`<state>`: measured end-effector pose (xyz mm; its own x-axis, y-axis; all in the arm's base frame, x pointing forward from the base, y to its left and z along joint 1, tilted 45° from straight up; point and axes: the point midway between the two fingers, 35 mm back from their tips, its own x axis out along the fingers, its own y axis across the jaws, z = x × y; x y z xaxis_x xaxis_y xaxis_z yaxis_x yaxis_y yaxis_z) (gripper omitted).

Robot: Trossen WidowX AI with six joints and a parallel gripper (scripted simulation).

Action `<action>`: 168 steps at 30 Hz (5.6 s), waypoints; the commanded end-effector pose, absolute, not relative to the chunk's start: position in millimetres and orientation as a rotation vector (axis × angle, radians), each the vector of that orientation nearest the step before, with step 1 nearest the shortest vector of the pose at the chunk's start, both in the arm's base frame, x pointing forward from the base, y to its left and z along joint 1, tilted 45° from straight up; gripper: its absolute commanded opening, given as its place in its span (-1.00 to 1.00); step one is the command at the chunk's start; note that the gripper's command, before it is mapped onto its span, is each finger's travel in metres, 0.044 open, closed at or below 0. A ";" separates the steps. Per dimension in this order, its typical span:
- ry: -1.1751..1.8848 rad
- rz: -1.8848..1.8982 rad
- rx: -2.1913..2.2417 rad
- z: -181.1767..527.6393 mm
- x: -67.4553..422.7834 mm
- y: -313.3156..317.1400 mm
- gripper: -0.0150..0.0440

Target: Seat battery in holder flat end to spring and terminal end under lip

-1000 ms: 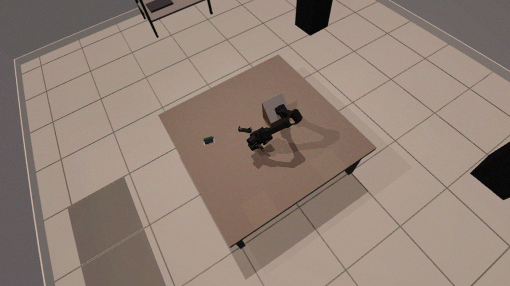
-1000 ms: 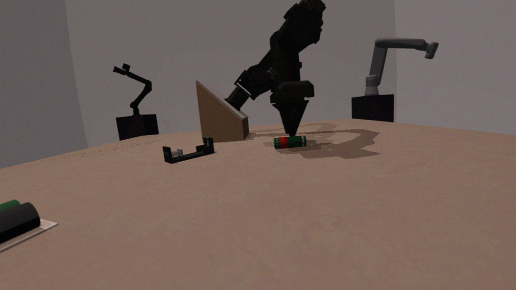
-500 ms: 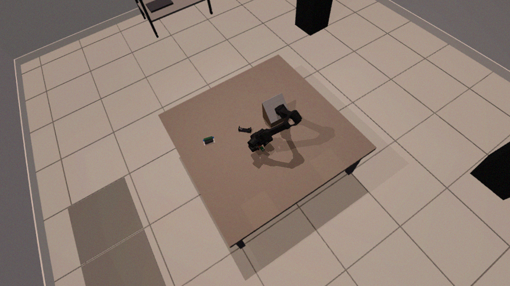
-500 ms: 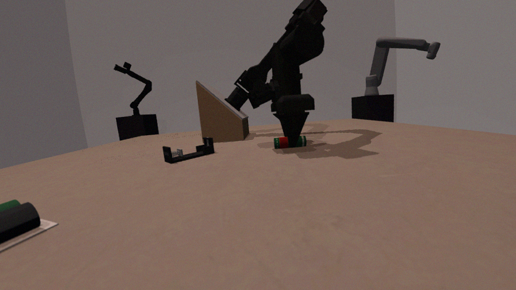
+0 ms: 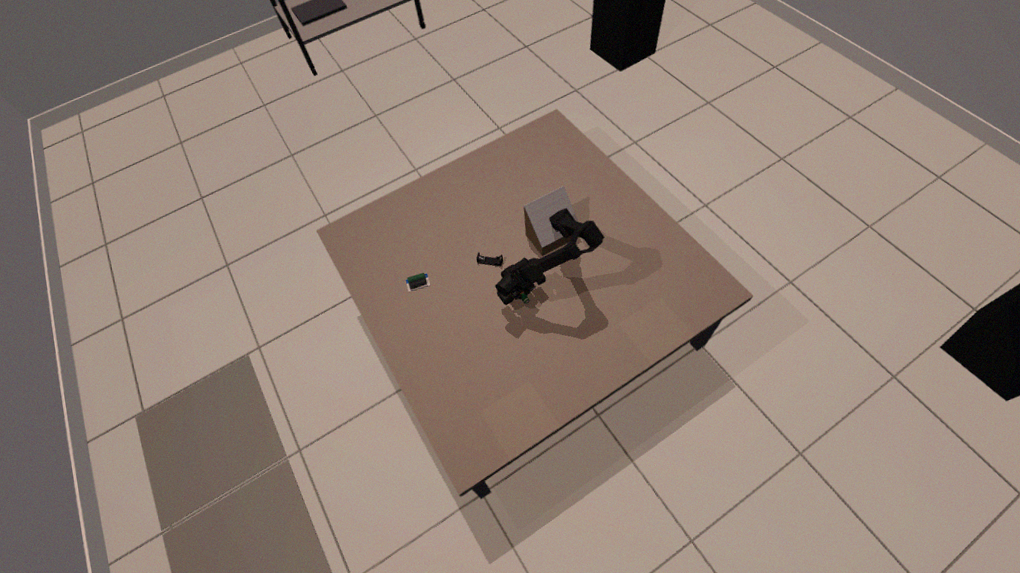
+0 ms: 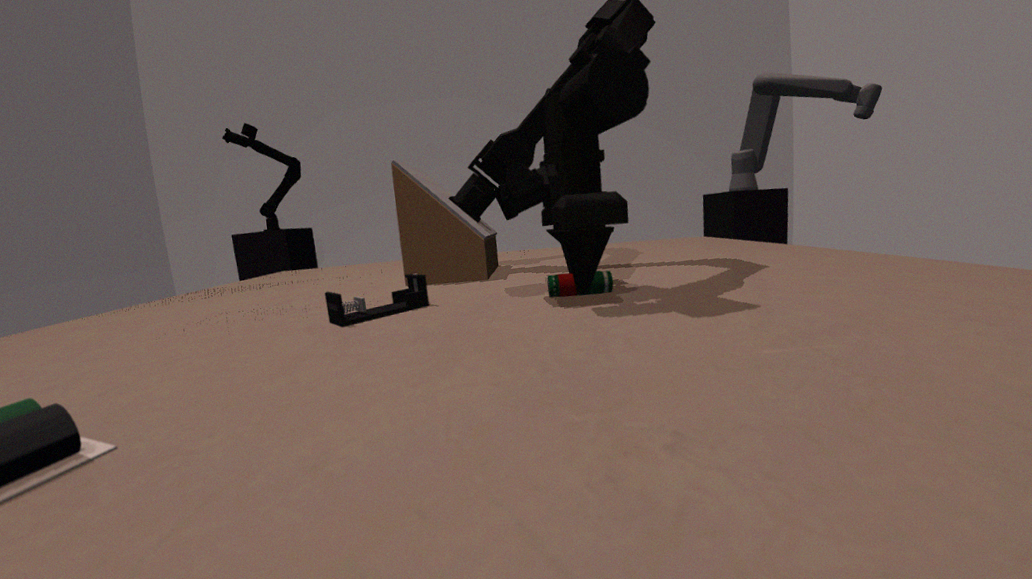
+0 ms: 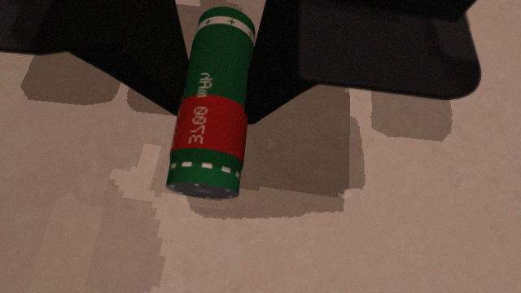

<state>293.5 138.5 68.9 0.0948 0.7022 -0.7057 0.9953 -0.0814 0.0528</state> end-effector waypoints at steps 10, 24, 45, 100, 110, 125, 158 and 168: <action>1.655 -0.717 1.843 103.5 289.3 103.1 -0.21; 1.639 -0.509 1.636 60.4 310.4 42.7 -0.21; 1.635 -0.056 1.217 -25.8 298.8 -69.1 -0.21; 1.994 0.223 1.239 -60.7 301.2 -35.1 -0.21; 2.043 0.265 1.242 -64.0 303.0 -33.6 -0.21; 2.087 0.305 1.246 -68.0 305.6 -32.5 -0.21; 2.078 0.294 1.239 -78.6 319.8 -42.1 -0.21; 2.065 0.278 1.234 -80.1 321.1 -42.9 -0.21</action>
